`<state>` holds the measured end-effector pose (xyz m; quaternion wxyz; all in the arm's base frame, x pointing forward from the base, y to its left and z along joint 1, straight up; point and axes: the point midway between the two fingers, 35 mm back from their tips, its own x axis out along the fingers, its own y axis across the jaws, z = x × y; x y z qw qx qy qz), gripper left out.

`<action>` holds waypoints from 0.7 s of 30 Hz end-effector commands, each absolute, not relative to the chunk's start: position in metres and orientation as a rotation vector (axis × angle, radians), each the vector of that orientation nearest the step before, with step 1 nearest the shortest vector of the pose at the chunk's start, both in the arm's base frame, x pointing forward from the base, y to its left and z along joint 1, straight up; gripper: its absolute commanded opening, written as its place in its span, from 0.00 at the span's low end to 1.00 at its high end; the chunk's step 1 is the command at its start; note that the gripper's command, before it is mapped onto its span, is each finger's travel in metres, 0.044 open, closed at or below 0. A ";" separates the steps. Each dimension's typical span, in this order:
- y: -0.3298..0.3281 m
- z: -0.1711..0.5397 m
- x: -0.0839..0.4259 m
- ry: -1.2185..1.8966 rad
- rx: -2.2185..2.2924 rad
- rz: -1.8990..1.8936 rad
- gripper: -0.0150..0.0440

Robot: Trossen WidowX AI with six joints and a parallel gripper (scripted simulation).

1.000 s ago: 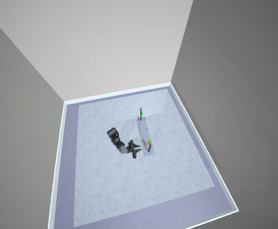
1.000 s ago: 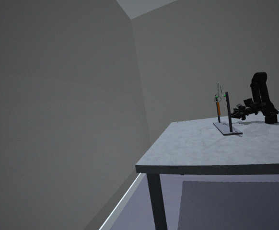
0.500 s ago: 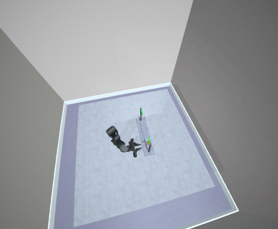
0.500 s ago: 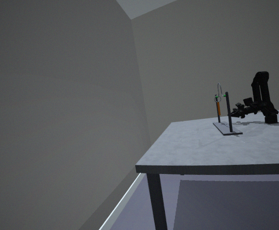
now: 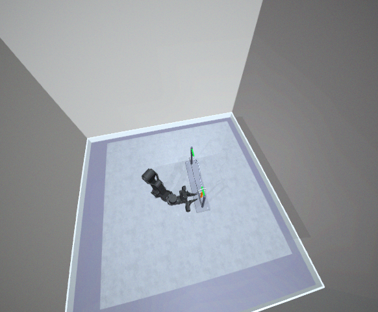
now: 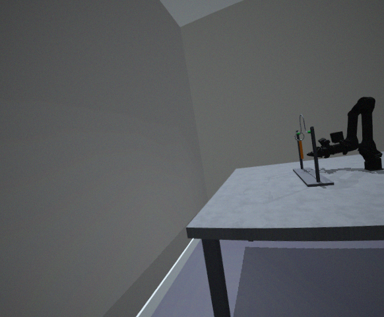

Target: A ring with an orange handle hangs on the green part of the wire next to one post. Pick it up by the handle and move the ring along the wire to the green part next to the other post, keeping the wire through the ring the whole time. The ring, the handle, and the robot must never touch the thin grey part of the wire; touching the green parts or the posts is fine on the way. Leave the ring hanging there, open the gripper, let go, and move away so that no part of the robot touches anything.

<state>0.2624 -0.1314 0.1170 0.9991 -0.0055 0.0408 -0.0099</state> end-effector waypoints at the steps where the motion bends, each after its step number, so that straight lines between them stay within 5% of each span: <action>1: -0.134 0.119 0.269 0.078 -0.010 -0.023 0.53; 21: -0.138 0.119 0.299 0.076 -0.010 -0.023 0.53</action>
